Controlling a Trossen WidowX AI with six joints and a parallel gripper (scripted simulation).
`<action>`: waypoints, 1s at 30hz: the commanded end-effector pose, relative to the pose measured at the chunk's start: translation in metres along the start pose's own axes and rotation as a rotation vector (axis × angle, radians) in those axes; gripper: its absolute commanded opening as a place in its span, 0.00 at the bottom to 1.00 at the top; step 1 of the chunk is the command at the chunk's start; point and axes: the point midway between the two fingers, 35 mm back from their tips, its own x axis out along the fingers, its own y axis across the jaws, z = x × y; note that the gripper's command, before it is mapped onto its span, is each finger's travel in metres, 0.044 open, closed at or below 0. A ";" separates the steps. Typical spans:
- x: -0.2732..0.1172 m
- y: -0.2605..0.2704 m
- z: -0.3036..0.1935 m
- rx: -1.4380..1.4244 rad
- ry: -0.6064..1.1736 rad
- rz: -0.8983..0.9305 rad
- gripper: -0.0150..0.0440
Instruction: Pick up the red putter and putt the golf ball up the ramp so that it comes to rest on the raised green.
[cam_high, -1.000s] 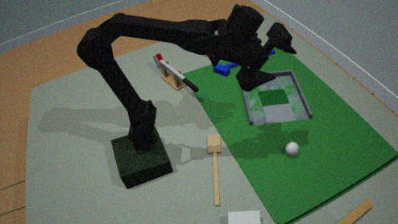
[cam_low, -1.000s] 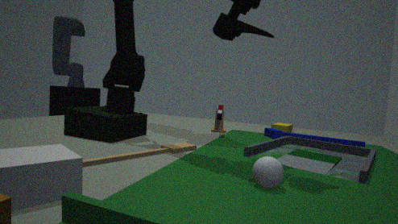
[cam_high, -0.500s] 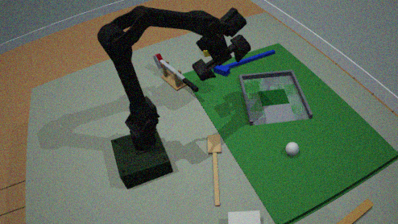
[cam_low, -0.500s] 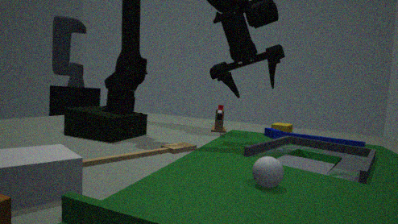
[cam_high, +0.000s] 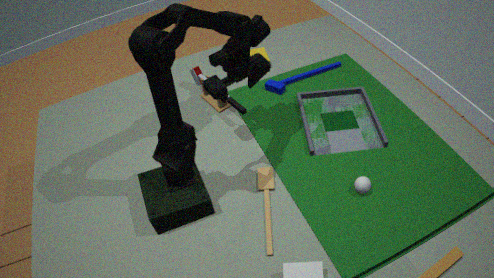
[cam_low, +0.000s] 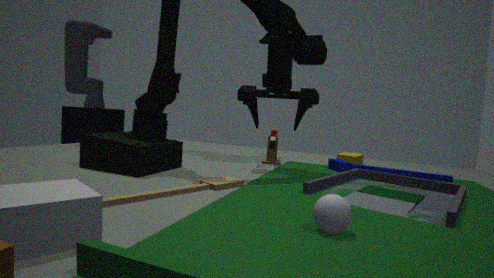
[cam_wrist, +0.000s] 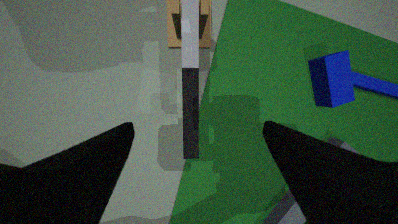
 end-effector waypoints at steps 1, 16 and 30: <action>0.009 0.004 -0.001 0.001 0.008 0.014 1.00; 0.047 0.006 -0.011 0.001 0.008 0.014 1.00; 0.060 0.006 -0.015 0.001 0.009 0.015 1.00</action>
